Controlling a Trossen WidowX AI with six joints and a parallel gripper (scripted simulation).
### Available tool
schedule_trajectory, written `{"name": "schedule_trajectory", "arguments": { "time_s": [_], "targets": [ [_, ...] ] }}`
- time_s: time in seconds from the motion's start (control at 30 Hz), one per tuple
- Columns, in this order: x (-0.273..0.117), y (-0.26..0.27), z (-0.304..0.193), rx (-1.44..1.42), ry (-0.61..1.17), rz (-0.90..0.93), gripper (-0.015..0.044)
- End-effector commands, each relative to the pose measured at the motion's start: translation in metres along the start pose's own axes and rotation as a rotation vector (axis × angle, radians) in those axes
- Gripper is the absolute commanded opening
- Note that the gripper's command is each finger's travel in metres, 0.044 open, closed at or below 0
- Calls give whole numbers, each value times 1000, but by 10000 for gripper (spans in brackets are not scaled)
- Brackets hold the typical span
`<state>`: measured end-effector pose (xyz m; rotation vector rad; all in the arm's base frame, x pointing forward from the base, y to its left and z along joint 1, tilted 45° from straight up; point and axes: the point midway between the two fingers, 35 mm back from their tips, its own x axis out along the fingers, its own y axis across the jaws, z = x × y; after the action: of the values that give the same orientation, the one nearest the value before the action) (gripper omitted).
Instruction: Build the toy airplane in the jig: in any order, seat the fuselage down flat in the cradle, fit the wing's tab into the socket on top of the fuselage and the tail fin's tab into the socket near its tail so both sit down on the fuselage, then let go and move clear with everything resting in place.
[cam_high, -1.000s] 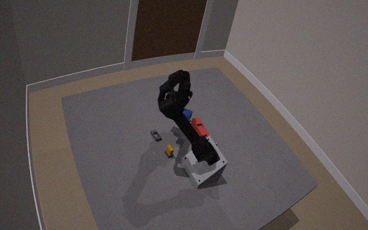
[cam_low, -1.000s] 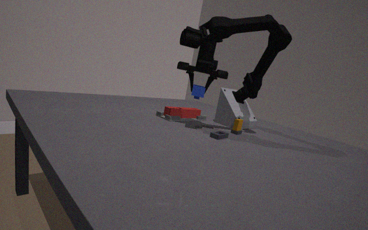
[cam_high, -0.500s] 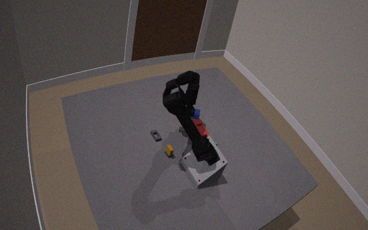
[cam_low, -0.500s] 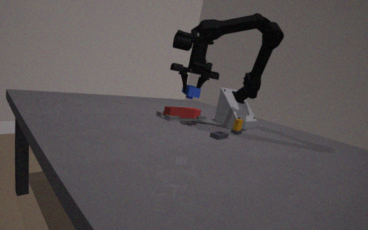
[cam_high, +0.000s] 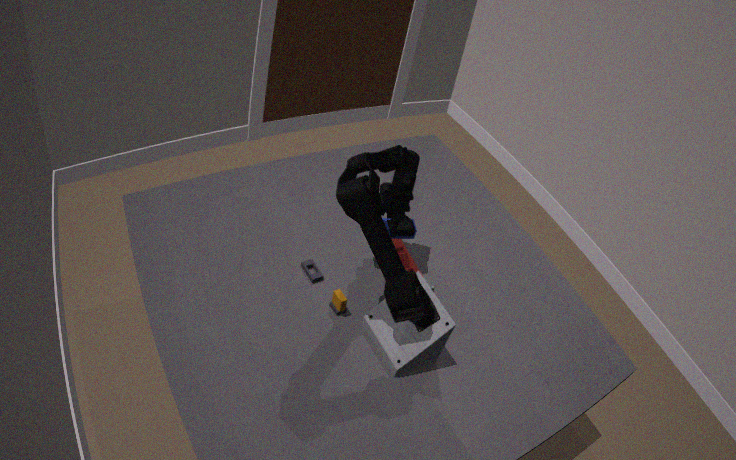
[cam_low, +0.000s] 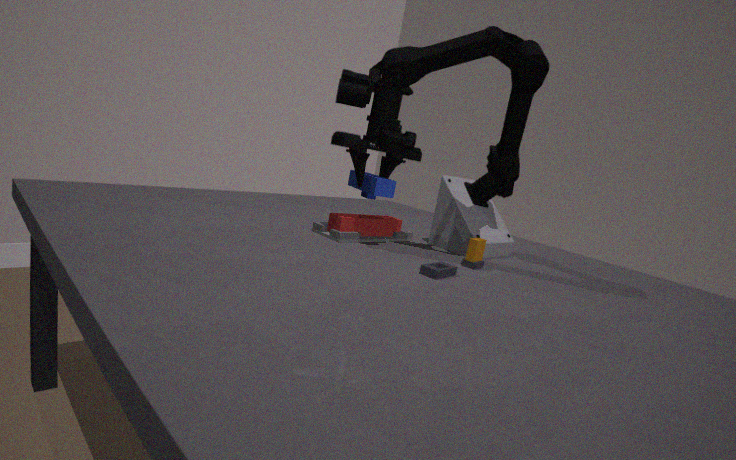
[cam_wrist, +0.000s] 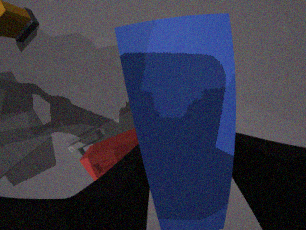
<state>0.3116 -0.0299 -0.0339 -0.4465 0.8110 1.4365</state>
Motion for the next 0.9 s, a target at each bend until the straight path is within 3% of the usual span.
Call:
{"name": "schedule_trajectory", "arguments": {
  "time_s": [0.0,0.37,0.6,0.87],
  "targets": [
    [4,2,-14,-65,-1,5,0],
    [13,8,-43,-241,-12,9,0],
    [13,8,-42,-241,-12,9,184],
    [13,8,-42,-241,-12,9,195]
  ]
}}
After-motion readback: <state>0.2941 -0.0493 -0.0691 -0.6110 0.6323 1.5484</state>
